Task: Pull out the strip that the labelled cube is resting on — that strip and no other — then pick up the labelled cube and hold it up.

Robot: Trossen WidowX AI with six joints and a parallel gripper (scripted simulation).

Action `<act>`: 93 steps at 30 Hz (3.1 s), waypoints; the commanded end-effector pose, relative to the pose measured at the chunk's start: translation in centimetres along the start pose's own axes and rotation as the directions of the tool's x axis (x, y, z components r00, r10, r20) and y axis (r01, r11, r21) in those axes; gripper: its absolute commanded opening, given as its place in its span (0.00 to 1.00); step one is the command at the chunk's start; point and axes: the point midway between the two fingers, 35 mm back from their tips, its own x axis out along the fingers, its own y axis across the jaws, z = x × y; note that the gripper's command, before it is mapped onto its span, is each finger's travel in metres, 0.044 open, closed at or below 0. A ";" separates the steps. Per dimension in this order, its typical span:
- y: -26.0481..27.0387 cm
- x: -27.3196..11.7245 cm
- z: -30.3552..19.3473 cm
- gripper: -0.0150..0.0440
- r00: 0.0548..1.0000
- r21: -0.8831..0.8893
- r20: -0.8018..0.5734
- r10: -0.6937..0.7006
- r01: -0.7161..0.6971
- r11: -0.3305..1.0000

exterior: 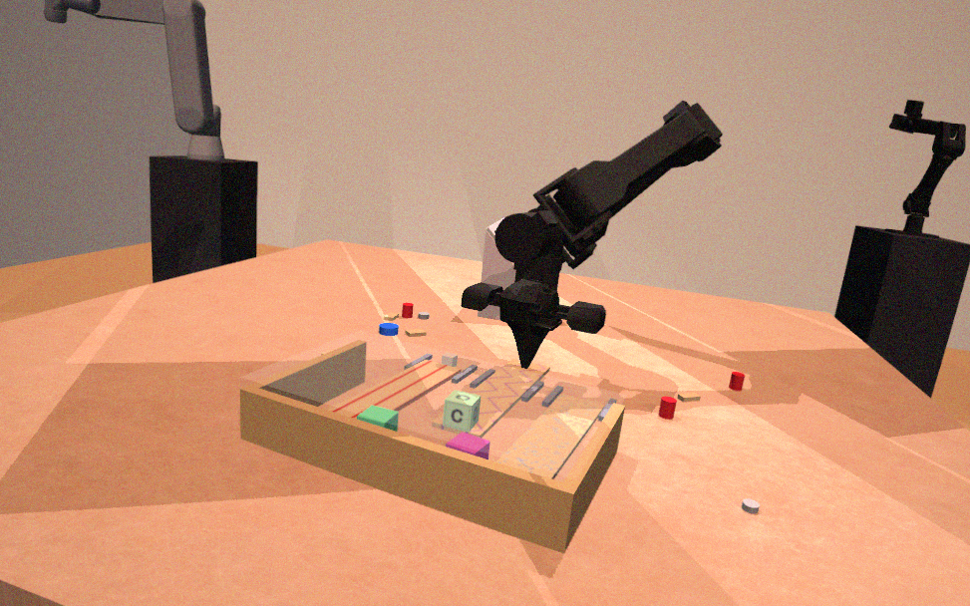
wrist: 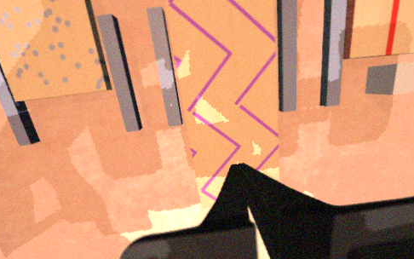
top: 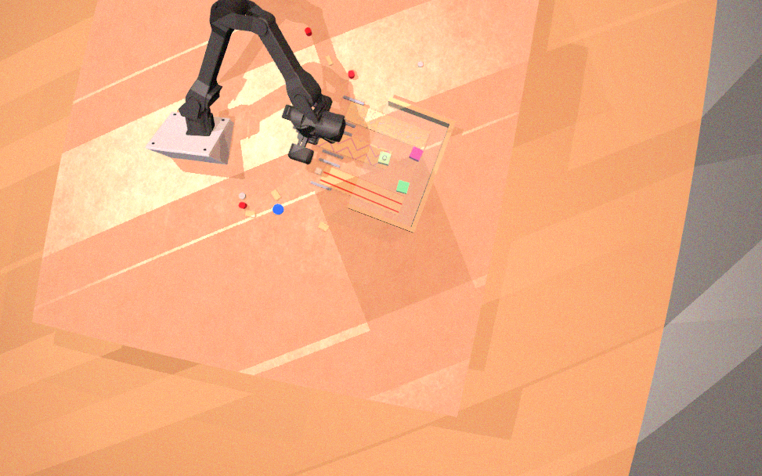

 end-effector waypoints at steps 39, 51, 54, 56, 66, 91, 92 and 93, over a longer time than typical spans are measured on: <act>0.0 0.4 -7.0 0.25 1.000 0.019 -0.026 0.002 -0.002 1.000; 0.0 0.3 -8.8 0.25 1.000 0.019 -0.027 0.002 -0.002 1.000; 0.1 0.3 -9.2 0.25 1.000 0.020 -0.027 0.002 -0.002 1.000; 0.1 0.3 -9.5 0.25 1.000 0.020 -0.028 0.002 -0.002 1.000; 0.1 0.3 -9.9 0.25 1.000 0.020 -0.028 0.002 -0.002 1.000; 0.1 0.3 -9.9 0.25 1.000 0.020 -0.028 0.002 -0.002 1.000; 0.1 0.3 -9.9 0.25 1.000 0.020 -0.028 0.002 -0.002 1.000; 0.1 0.3 -9.9 0.25 1.000 0.020 -0.028 0.002 -0.002 1.000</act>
